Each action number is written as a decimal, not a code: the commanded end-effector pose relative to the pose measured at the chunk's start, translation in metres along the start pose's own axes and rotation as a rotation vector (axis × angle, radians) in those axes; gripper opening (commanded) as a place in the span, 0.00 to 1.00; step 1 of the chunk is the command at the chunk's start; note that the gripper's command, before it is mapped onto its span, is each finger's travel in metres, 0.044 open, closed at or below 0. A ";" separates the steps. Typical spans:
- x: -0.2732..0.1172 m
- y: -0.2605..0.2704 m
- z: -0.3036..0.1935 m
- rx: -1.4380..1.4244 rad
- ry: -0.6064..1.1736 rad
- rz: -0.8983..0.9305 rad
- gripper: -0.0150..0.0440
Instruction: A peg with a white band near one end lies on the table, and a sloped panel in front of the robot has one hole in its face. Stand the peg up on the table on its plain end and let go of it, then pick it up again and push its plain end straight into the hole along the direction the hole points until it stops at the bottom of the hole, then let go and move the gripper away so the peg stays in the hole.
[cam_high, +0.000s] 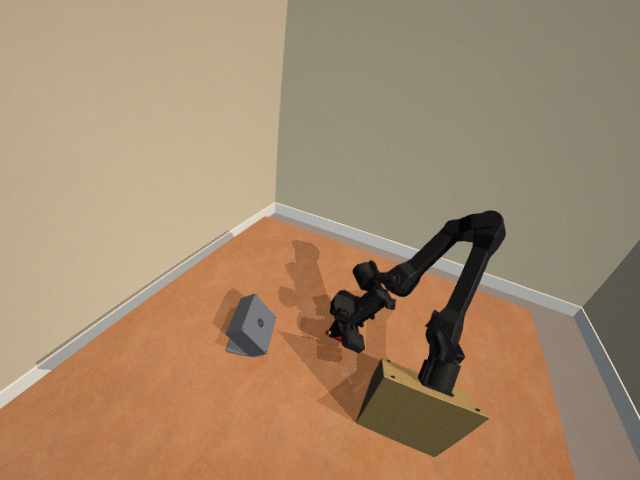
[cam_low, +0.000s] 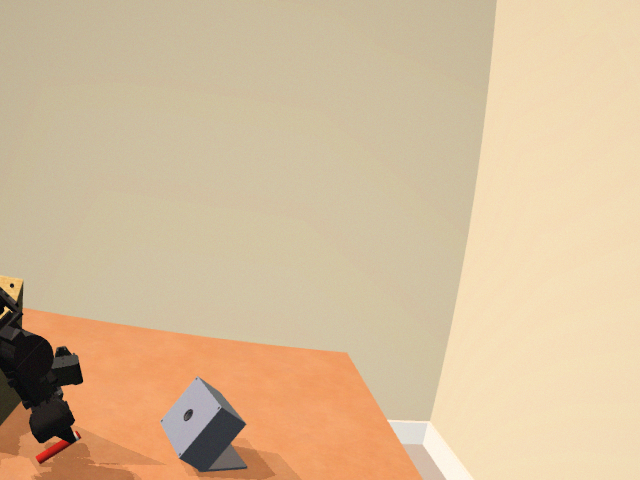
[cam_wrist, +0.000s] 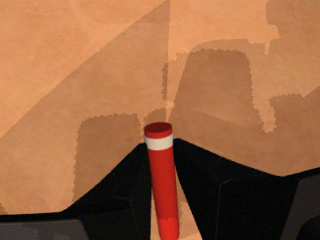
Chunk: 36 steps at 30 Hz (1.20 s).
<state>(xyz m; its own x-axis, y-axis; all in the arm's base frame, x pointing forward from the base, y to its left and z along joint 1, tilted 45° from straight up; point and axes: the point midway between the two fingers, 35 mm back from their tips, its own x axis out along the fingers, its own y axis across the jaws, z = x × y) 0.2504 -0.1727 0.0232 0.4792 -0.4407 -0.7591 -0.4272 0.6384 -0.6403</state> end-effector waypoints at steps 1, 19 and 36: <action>-0.002 0.000 -0.001 -0.004 -0.030 0.000 0.34; -0.012 0.001 -0.007 -0.005 -0.186 0.000 0.34; -0.020 0.001 -0.015 -0.006 -0.333 0.001 0.34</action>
<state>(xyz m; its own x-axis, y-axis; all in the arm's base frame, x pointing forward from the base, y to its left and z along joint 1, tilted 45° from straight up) 0.2299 -0.1735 0.0359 0.6911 -0.2262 -0.6865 -0.4286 0.6366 -0.6412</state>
